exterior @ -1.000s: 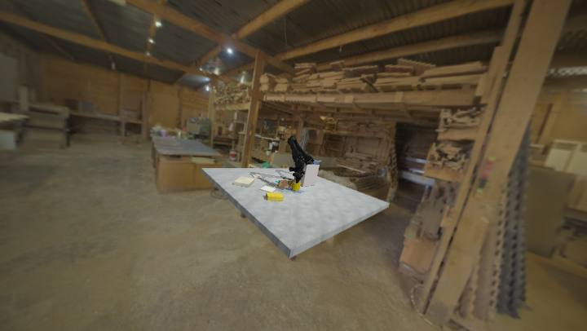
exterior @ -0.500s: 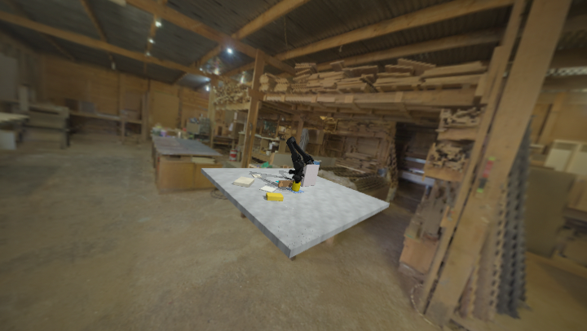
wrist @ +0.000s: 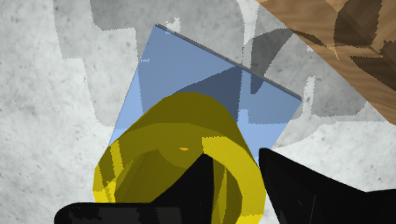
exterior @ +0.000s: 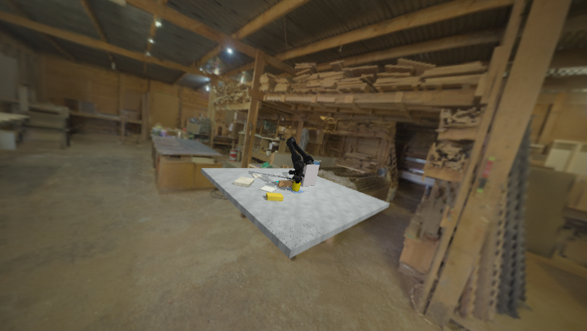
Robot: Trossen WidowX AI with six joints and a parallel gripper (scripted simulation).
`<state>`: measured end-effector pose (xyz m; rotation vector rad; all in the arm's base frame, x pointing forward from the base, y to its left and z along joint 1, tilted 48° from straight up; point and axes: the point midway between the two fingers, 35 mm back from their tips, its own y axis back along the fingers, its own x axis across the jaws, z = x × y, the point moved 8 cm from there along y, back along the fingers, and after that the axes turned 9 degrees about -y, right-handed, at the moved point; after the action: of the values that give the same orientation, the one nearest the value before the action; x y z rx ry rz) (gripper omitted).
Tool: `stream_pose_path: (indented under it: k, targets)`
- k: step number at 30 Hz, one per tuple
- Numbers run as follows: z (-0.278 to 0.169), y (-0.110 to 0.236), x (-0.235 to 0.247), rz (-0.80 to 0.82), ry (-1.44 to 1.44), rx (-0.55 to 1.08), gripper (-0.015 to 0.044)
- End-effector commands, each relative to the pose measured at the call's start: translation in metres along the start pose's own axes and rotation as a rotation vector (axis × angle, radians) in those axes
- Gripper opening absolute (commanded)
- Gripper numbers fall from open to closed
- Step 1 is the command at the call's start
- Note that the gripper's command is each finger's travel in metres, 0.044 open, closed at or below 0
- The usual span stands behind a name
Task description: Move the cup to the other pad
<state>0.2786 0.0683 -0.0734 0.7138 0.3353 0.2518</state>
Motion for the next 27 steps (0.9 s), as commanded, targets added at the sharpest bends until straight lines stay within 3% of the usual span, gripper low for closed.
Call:
stream_pose_path:
  k: [1, 16, 27]
  targets:
    - [0.0, 0.0, 0.0, 0.0, -0.001, 0.0, 0.01]
    - [0.0, 0.0, 0.0, 0.0, -0.001, 0.0, 0.0]
    - [-0.001, 0.032, 0.002, 0.002, 0.003, 0.003, 0.0]
